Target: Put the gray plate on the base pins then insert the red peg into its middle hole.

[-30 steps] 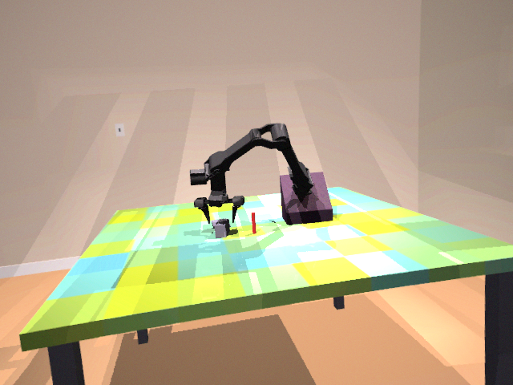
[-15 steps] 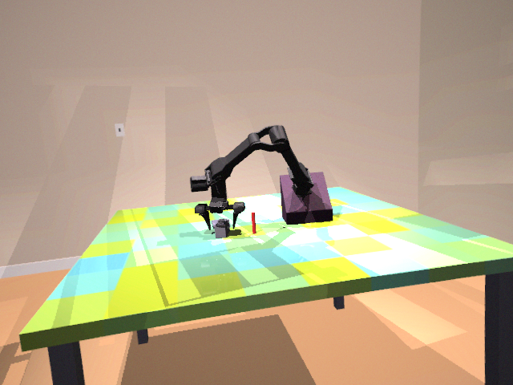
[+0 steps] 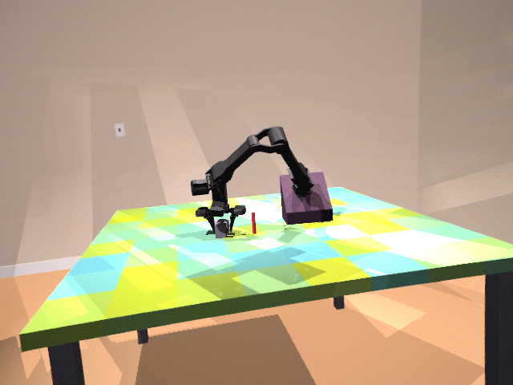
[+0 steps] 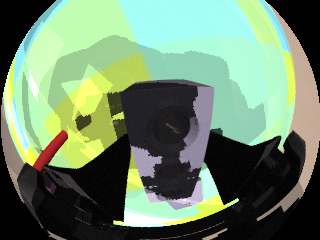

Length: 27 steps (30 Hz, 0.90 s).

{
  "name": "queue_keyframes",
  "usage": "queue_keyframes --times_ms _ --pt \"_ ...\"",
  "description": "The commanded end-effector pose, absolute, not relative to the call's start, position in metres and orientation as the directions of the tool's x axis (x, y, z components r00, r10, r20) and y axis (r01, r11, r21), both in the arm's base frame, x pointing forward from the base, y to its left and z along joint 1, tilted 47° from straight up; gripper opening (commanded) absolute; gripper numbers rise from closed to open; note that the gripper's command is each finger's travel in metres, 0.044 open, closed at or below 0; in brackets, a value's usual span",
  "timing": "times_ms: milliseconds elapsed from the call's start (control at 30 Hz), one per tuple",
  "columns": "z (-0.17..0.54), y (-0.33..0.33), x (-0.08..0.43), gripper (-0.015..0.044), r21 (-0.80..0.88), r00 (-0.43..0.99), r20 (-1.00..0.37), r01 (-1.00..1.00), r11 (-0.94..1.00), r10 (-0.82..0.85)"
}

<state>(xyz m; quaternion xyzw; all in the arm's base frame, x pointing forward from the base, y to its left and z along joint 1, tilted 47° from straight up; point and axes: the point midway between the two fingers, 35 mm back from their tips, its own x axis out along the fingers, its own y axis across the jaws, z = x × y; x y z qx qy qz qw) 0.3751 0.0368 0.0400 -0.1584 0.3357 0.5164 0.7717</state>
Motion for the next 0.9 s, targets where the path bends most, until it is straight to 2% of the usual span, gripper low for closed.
queue_keyframes --times_ms 0,33,233,367,567,867 --pt "0.039 0.037 0.375 0.0177 0.105 0.241 -0.683 -0.902 0.419 0.69" --pt "0.039 0.037 0.375 0.0151 0.105 0.241 -0.683 -0.902 0.419 0.69" --pt "0.039 0.037 0.375 0.0111 0.105 0.241 -0.683 -0.902 0.419 0.69" --pt "0.041 0.033 0.376 0.0006 0.099 0.255 -0.682 -0.897 0.431 0.686" --pt "0.049 0.017 0.381 0.0 0.072 0.306 -0.678 -0.877 0.475 0.668" --pt "0.062 -0.002 0.375 0.0 0.075 0.294 -0.687 -0.881 0.467 0.664"
